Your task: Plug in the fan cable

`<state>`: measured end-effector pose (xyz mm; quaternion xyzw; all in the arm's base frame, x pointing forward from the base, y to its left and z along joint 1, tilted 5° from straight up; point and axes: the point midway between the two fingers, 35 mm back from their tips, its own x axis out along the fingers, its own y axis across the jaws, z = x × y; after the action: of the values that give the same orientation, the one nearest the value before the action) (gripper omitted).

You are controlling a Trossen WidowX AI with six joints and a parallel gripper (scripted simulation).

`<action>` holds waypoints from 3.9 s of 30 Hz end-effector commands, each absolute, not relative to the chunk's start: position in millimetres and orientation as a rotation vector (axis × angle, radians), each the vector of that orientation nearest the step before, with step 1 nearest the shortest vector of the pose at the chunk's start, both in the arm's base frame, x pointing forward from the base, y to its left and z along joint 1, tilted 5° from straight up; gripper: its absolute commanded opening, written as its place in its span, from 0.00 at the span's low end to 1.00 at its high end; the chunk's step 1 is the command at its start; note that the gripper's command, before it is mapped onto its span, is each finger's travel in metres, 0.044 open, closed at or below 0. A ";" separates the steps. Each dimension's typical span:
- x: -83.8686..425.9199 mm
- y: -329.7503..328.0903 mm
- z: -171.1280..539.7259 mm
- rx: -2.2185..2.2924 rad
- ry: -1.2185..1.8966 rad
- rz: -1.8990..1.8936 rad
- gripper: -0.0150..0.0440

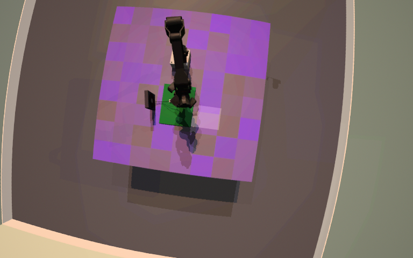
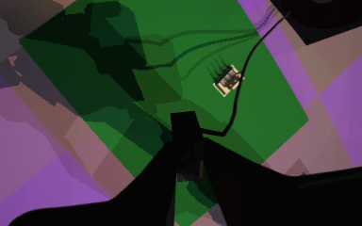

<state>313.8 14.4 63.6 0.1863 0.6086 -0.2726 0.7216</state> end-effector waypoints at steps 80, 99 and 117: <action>289.2 36.6 55.4 0.110 0.380 -0.725 0.25; 277.7 37.6 67.7 0.122 0.258 -0.726 0.25; 276.7 35.8 71.1 0.117 0.259 -0.730 0.25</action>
<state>276.0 35.2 69.3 0.0563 0.1266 -0.3568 0.9238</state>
